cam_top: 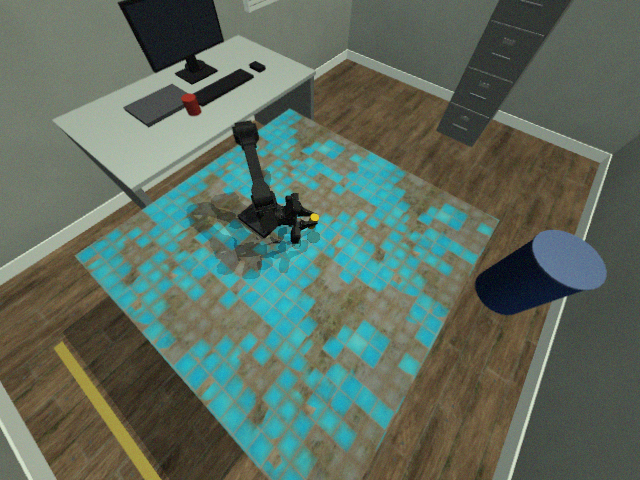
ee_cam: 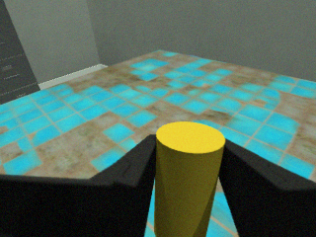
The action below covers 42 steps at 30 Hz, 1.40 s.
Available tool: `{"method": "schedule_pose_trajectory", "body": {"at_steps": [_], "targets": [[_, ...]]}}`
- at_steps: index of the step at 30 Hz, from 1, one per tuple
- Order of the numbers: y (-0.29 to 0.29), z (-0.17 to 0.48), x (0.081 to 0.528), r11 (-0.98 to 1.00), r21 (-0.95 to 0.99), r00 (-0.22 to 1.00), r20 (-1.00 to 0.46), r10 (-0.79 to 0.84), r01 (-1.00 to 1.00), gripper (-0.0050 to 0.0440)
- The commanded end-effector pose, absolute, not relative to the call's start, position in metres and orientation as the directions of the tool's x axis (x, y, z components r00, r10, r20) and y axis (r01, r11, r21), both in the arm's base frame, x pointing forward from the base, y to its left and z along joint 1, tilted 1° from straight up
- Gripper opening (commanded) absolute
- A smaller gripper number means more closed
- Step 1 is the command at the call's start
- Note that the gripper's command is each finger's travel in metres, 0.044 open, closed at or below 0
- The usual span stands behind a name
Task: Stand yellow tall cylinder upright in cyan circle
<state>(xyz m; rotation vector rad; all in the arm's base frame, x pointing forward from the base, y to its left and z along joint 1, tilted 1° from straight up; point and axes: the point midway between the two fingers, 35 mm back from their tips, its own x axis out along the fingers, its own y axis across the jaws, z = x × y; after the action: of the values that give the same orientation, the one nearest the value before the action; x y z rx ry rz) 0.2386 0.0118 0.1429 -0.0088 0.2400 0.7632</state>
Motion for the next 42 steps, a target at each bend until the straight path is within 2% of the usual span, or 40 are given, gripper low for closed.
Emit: {"method": "schedule_pose_trajectory", "body": {"at_steps": [1, 19, 42], "targets": [[0.011, 0.146, 0.235, 0.722, 0.049, 0.703, -0.188, 0.686, -0.69, 0.0105], [0.011, 0.148, 0.22, 0.709, -0.018, 0.707, -0.09, 0.701, -0.705, 0.0105], [0.01, 0.145, 0.221, 0.707, -0.013, 0.705, -0.086, 0.703, -0.707, 0.0105]]}}
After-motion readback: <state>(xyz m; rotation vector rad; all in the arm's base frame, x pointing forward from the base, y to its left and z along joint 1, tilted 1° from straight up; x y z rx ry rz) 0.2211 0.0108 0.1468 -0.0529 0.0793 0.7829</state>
